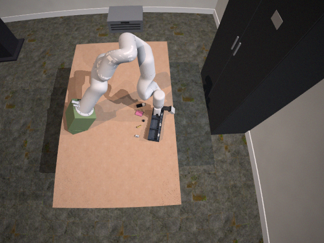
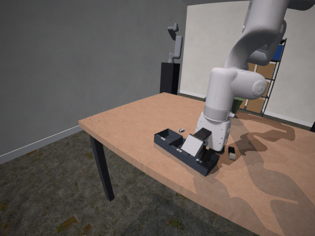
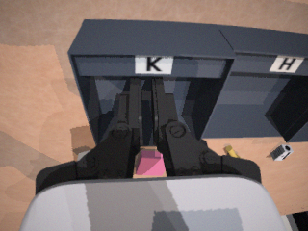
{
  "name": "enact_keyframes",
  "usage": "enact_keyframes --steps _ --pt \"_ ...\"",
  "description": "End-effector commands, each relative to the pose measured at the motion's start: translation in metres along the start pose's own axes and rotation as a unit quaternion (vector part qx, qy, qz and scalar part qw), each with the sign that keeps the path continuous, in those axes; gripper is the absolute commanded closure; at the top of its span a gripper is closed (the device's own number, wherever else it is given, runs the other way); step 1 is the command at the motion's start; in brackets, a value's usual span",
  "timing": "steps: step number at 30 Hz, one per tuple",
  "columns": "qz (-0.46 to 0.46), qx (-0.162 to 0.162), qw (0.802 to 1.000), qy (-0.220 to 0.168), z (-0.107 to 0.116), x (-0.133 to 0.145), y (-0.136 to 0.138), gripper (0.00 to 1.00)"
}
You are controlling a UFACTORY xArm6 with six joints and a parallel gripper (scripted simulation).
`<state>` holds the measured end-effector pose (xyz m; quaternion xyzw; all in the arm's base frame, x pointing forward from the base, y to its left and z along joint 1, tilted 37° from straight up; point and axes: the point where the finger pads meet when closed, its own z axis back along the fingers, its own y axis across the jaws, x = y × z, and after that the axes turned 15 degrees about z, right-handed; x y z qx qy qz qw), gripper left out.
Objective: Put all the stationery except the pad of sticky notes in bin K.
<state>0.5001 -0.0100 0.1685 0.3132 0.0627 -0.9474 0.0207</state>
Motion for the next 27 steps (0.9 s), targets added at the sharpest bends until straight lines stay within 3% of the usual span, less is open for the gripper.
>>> enact_keyframes --steps 1,21,27 --pt "0.0 0.0 1.0 0.002 0.005 -0.001 0.0 0.93" --pt "0.0 0.0 1.0 0.002 0.029 -0.001 0.0 0.93" --pt "0.0 0.0 1.0 0.002 0.052 -0.001 0.0 0.93"
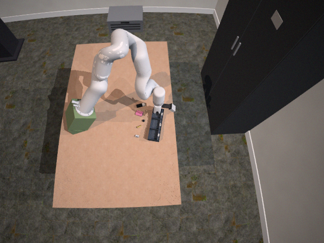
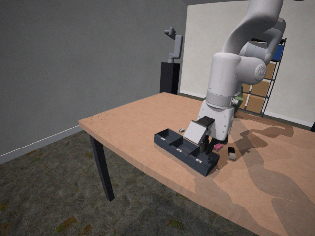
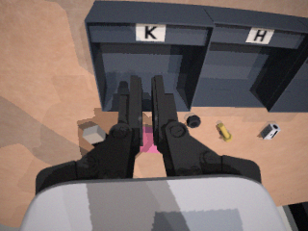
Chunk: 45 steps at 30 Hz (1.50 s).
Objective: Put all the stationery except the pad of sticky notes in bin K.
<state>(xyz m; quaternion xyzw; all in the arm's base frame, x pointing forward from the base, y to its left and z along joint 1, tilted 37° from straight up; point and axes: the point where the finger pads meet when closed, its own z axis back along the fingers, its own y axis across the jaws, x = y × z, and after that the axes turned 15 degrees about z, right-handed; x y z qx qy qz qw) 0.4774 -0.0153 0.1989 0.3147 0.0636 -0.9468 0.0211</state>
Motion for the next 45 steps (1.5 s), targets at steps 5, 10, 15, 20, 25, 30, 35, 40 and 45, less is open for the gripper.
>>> enact_keyframes --steps 5,10,15,20,25,30,35,40,45 --pt "0.0 0.001 1.0 0.0 0.014 -0.002 0.0 0.93" --pt "0.0 0.001 1.0 0.0 0.056 -0.002 0.0 0.93" --pt "0.0 0.001 1.0 0.0 0.098 -0.002 0.0 0.93" --pt "0.0 0.001 1.0 0.0 0.123 -0.002 0.0 0.93" --pt "0.0 0.001 1.0 0.0 0.146 -0.002 -0.001 0.93" --pt "0.0 0.001 1.0 0.0 0.146 -0.002 -0.001 0.93" --pt "0.025 0.001 1.0 0.0 0.141 0.003 -0.005 0.62" --pt "0.1 0.001 0.995 0.0 0.125 0.018 -0.017 0.62" --pt "0.178 0.001 0.984 -0.001 0.099 0.043 -0.037 0.62"
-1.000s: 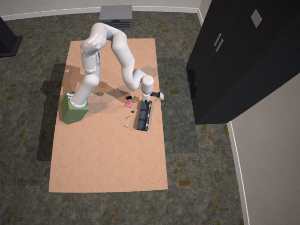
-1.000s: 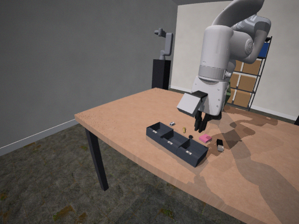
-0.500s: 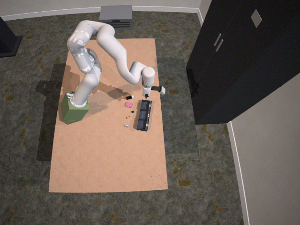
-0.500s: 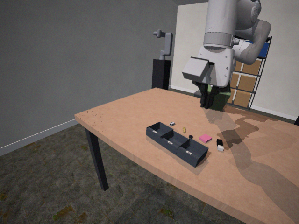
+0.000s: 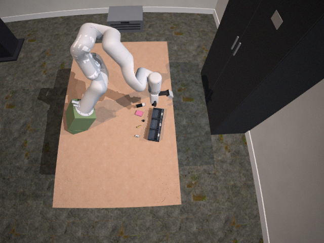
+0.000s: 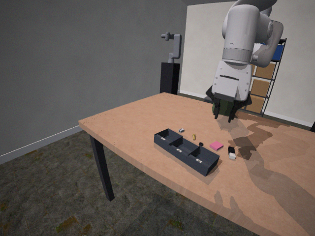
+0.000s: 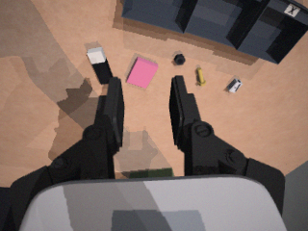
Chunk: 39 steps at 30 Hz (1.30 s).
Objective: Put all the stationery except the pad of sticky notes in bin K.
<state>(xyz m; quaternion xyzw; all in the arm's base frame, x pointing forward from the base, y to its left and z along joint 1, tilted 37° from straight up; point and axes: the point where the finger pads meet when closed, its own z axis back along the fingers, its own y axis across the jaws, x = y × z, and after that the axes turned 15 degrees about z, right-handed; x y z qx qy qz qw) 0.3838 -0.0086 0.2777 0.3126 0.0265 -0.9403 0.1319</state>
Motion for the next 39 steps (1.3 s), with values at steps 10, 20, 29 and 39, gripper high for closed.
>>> enact_keyframes --steps 10,20,29,39 --pt "0.081 0.003 0.997 0.007 -0.061 0.042 -0.059 0.62" --pt "0.081 0.002 0.997 0.007 -0.098 0.072 -0.099 0.62" --pt "0.081 0.002 0.997 0.007 -0.098 0.07 -0.097 0.62" --pt "0.081 0.002 0.997 0.007 -0.098 0.069 -0.094 0.62"
